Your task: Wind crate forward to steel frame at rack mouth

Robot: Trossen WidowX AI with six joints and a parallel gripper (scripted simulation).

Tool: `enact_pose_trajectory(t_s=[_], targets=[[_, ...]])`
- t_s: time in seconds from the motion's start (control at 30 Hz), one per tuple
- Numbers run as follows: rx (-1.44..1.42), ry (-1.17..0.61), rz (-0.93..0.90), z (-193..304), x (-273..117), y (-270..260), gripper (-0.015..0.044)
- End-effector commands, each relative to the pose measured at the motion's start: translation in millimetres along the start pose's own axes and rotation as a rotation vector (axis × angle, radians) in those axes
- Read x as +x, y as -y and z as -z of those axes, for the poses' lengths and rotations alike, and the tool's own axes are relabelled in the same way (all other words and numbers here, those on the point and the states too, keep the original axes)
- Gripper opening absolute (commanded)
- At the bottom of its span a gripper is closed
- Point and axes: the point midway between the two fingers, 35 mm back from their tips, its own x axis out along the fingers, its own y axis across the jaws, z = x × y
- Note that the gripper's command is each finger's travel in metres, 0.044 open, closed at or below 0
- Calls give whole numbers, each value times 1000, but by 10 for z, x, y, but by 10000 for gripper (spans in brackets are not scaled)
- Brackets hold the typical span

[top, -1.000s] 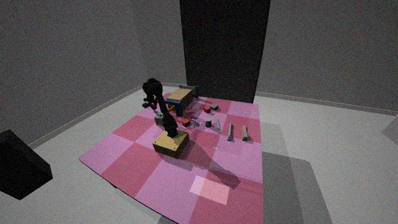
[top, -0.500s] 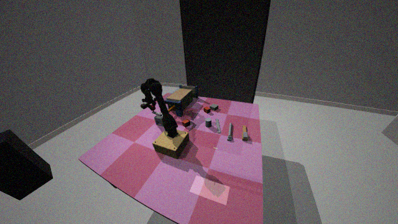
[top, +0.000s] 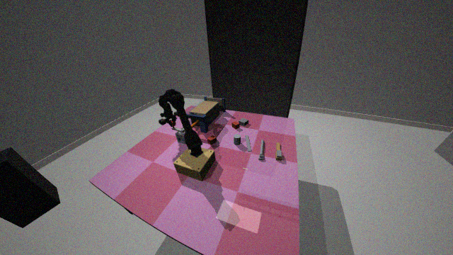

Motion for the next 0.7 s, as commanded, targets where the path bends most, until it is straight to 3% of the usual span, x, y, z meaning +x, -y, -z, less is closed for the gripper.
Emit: enact_pose_trajectory(t_s=[0.0, 0.67], targets=[[-32, -38, -42, 122, 18, -259, 0], [-32, -39, -44, 270, 7, -445, 0]])
